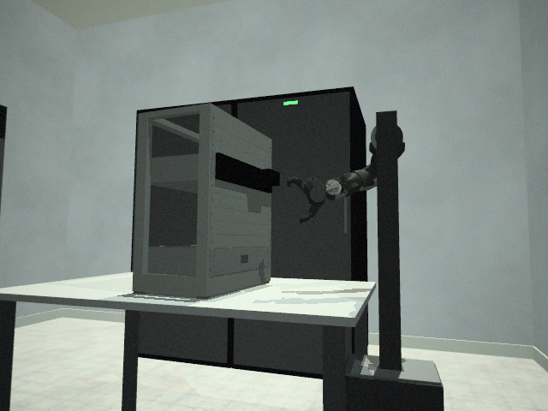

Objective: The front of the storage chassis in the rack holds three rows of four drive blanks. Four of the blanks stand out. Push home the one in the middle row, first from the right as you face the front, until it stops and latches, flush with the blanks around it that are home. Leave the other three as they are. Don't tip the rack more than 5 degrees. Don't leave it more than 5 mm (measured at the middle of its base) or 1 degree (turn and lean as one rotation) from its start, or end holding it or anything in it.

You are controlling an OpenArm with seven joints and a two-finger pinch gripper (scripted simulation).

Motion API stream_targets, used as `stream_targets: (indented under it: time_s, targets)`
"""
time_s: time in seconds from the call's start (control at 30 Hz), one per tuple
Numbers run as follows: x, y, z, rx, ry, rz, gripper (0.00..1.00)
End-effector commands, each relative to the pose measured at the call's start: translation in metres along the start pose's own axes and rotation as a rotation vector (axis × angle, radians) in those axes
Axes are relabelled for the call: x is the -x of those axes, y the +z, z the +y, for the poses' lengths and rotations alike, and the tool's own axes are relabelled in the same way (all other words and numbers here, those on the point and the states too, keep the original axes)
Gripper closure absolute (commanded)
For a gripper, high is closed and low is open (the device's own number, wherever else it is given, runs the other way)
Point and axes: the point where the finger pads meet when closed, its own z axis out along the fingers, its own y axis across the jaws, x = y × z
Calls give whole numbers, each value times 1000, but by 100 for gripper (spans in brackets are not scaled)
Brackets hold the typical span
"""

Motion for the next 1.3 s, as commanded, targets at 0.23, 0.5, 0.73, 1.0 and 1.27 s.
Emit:
stream_targets:
  time_s: [0.23,0.5,0.73,1.0,1.27]
  targets:
    - [-70,-1,38,144,-61,198,0]
    - [-87,-15,67,266,-108,215,0]
    - [-72,-35,92,372,-160,99,0]
    - [-31,-62,100,404,-200,-122,0]
    - [-3,-80,96,385,-216,-274,0]
